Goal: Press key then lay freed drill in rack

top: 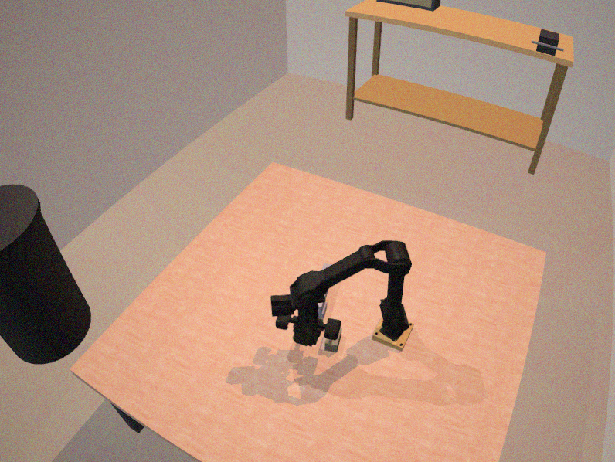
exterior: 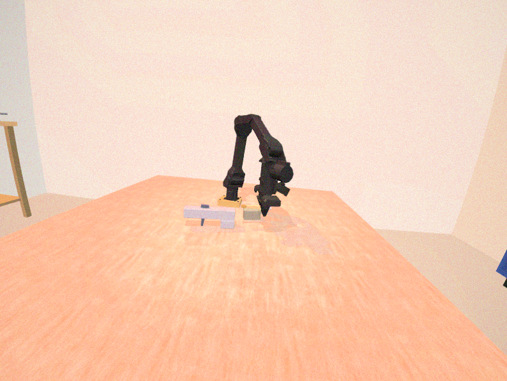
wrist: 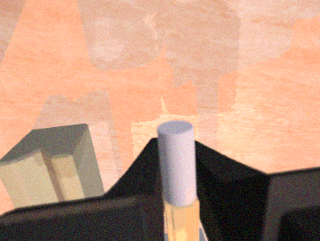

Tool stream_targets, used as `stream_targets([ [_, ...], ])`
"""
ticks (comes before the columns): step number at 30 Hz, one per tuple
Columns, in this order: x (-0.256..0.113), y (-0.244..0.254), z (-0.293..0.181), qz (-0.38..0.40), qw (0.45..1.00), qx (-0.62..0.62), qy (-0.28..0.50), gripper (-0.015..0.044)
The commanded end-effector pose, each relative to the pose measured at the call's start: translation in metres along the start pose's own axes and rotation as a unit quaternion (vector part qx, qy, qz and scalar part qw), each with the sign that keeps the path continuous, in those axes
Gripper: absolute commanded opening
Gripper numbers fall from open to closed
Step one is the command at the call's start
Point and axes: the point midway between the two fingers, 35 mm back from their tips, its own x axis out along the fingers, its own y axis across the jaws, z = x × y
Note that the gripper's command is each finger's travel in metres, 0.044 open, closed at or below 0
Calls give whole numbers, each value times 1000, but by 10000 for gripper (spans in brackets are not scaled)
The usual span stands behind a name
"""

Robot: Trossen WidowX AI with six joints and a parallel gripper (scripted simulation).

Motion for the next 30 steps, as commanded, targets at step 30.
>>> stream_targets([
  [30, -11, 16, 3, -1, 1000, -2, -1, 0],
])
